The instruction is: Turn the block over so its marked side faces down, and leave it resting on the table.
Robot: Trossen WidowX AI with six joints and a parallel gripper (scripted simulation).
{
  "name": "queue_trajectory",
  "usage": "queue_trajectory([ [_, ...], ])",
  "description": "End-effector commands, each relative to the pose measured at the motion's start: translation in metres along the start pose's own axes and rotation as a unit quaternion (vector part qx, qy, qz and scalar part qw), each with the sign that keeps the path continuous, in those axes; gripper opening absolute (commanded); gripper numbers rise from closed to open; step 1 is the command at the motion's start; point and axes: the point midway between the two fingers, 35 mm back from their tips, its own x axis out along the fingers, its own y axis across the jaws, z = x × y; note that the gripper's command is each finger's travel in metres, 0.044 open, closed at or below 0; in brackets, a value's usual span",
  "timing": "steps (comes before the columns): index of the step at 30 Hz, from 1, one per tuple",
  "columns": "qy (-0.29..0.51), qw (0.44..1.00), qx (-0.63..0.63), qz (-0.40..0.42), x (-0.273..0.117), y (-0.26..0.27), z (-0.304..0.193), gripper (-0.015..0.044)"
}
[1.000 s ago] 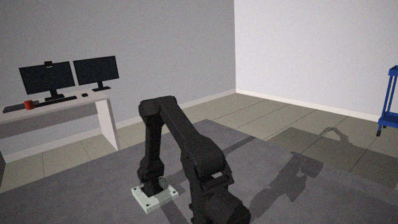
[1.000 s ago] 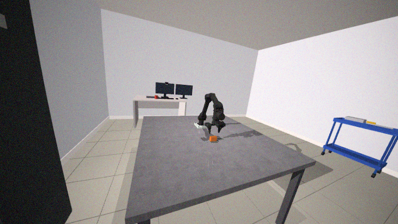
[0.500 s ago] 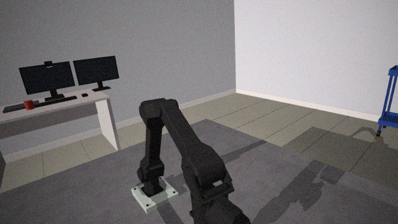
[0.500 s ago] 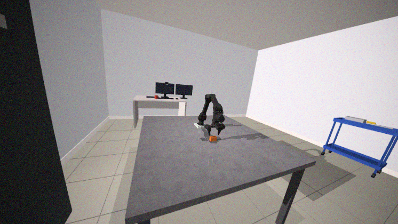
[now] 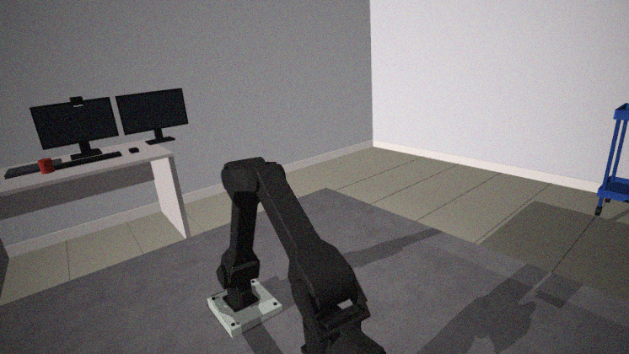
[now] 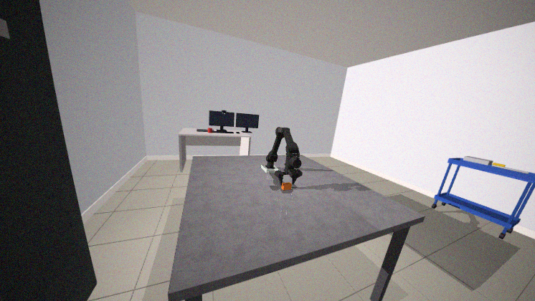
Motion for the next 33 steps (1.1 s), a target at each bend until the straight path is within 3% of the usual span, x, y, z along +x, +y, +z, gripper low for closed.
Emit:
queue_trajectory([
  [1, 0.007, 1.0, 0.002, -0.002, 0.007, -0.001, -0.002, 0.0414],
  [5, 0.007, 1.0, 0.002, -0.002, 0.007, -0.001, -0.002, 0.0309],
  [27, 0.007, 1.0, 0.002, -0.002, 0.007, -0.001, -0.002, 0.0162],
  [33, 0.007, 1.0, 0.002, -0.002, -0.019, -0.001, -0.001, 0.0005],
])
